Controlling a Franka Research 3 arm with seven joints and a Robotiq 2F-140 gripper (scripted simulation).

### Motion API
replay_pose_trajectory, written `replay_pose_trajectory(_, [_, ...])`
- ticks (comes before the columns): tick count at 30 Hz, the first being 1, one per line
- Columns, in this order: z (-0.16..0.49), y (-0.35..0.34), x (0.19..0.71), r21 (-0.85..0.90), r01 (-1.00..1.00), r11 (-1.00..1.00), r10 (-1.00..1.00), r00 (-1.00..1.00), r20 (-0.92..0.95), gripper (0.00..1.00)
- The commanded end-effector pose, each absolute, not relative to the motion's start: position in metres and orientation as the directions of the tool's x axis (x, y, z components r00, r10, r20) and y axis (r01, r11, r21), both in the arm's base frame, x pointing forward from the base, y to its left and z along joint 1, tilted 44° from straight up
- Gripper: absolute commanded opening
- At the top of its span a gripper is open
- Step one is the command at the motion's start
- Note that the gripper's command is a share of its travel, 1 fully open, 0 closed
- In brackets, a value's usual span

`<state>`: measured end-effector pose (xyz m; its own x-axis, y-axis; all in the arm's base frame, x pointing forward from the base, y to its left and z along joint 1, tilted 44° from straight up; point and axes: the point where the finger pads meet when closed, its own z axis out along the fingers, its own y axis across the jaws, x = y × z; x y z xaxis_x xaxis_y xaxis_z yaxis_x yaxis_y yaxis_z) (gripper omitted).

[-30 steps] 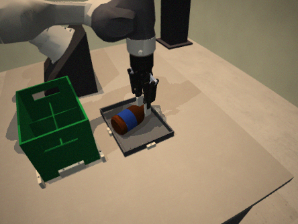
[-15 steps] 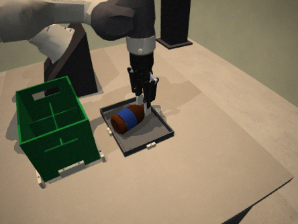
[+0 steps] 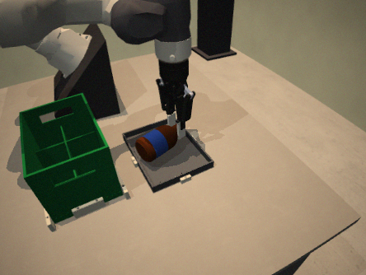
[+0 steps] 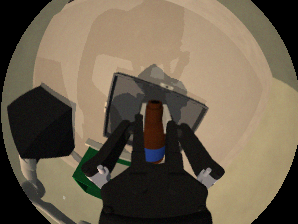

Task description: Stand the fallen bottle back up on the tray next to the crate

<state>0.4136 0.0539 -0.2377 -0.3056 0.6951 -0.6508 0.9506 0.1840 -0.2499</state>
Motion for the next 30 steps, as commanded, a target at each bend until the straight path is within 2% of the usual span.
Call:
replay_pose_trajectory(1, [-0.233, 0.059, 0.413, -0.251, 0.95, 0.186, 0.694, -0.308, -0.651, 0.0])
replay_pose_trajectory(30, [-0.205, 0.085, 0.415, -0.251, 0.95, 0.186, 0.694, -0.308, -0.651, 0.0])
